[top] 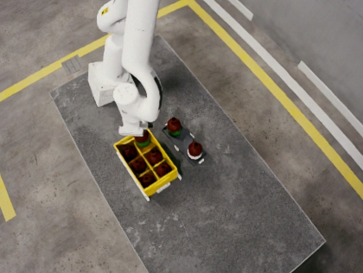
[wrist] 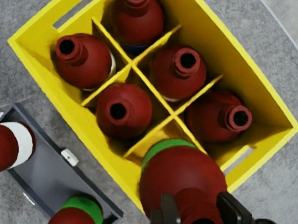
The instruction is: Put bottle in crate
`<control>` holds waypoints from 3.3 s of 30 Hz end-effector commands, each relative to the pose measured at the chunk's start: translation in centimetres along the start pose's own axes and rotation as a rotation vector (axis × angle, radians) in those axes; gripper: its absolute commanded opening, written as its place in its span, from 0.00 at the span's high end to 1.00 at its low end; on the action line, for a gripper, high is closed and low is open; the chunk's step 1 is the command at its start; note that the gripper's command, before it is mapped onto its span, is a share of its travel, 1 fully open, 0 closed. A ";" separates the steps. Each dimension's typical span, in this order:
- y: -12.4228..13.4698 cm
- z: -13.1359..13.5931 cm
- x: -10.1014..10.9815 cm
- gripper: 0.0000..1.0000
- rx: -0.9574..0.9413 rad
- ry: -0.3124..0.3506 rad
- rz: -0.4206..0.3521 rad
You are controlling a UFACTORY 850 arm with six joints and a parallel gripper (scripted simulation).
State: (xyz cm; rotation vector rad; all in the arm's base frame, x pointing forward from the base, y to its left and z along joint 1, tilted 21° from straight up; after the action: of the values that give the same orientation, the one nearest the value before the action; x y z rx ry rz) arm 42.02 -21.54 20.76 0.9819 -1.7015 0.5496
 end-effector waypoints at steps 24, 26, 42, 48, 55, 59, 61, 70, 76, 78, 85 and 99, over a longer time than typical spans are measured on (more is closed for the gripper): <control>-0.1 0.0 -1.6 1.00 0.000 0.000 0.002; -0.1 0.0 -1.6 1.00 0.000 0.000 0.002; -0.1 0.0 -1.6 1.00 0.000 0.000 0.002; -0.1 0.0 -1.7 1.00 0.000 0.000 0.002; -0.1 0.0 -1.9 1.00 0.000 0.000 0.002; -0.1 0.0 -2.2 1.00 0.000 0.000 0.002; -0.1 0.0 -2.4 1.00 0.000 0.000 0.002; -0.1 0.0 -3.4 1.00 0.000 0.000 0.002; -0.1 0.0 -3.9 1.00 0.000 0.000 0.002; -0.1 0.0 -4.2 1.00 0.000 0.000 0.002; -0.1 0.0 -4.9 1.00 0.000 0.000 0.002; -0.1 0.0 -5.6 1.00 0.000 0.000 0.002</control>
State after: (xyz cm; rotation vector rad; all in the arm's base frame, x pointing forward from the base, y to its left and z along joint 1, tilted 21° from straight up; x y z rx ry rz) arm 42.67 -19.65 15.62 0.9819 -1.7016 0.5497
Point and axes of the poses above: the point where the finger pads meet when closed, its own x axis back along the fingers, its own z axis across the jaws, y = z × x, the point moved 5 cm from there along x, back along the fingers, and after that the axes turned 14 degrees about x, right-handed, at the moved point
